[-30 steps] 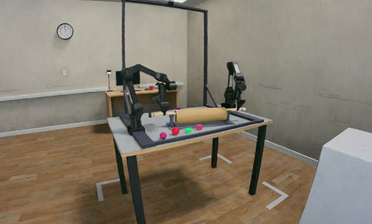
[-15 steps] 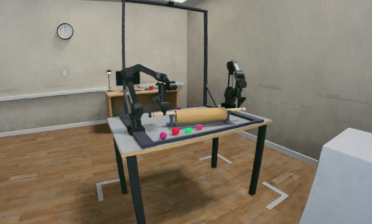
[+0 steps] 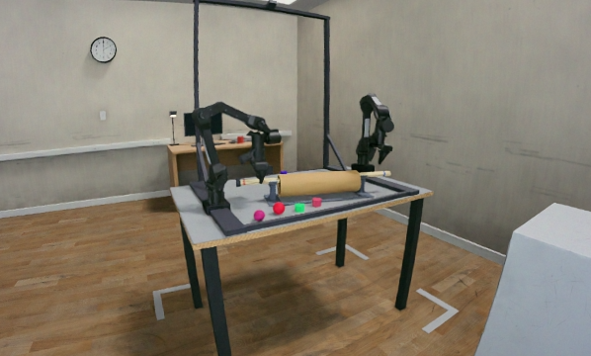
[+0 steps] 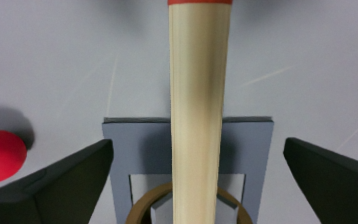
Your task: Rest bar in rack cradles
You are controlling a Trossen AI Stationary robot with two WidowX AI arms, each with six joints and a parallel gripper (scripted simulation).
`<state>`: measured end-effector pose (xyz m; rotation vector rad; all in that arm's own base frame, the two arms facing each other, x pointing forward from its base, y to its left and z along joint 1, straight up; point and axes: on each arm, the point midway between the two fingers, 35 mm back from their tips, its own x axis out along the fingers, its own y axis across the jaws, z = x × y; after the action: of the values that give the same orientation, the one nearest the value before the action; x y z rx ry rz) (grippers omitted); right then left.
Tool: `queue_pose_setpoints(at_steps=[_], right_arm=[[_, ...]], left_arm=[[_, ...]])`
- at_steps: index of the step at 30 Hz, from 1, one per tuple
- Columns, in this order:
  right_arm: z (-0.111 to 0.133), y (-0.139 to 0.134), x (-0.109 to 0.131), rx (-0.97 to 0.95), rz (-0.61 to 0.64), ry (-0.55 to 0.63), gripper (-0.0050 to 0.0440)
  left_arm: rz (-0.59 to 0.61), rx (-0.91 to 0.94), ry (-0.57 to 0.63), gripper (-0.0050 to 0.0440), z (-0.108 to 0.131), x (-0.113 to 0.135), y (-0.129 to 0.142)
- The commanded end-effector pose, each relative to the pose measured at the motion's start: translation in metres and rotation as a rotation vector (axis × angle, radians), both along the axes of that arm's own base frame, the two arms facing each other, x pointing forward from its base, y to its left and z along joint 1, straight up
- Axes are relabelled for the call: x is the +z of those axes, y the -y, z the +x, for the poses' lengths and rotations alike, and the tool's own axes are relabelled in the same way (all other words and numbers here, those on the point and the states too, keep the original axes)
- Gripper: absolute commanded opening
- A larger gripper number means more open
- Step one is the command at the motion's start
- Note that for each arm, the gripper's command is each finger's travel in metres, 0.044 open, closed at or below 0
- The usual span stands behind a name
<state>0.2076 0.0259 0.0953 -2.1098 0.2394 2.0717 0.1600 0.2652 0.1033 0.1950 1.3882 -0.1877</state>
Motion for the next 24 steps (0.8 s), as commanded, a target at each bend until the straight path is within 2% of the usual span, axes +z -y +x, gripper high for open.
queue_pose_setpoints(at_steps=[1,4,14,24], right_arm=[[0.004,-0.001,0.005,0.002,0.005,0.024,0.0440],[0.004,-0.001,0.005,0.002,0.005,0.024,0.0440],[0.004,0.000,0.039,0.001,0.006,0.036,0.0440],[0.003,0.000,0.057,-0.001,0.005,0.029,0.0440]], left_arm=[[0.010,-0.002,0.009,0.0440,0.000,0.008,-0.002],[0.014,-0.003,0.010,0.0440,0.001,0.009,-0.003],[0.006,-0.002,0.006,0.0440,0.000,0.007,-0.001],[0.006,-0.002,0.006,0.0440,0.000,0.007,-0.001]])
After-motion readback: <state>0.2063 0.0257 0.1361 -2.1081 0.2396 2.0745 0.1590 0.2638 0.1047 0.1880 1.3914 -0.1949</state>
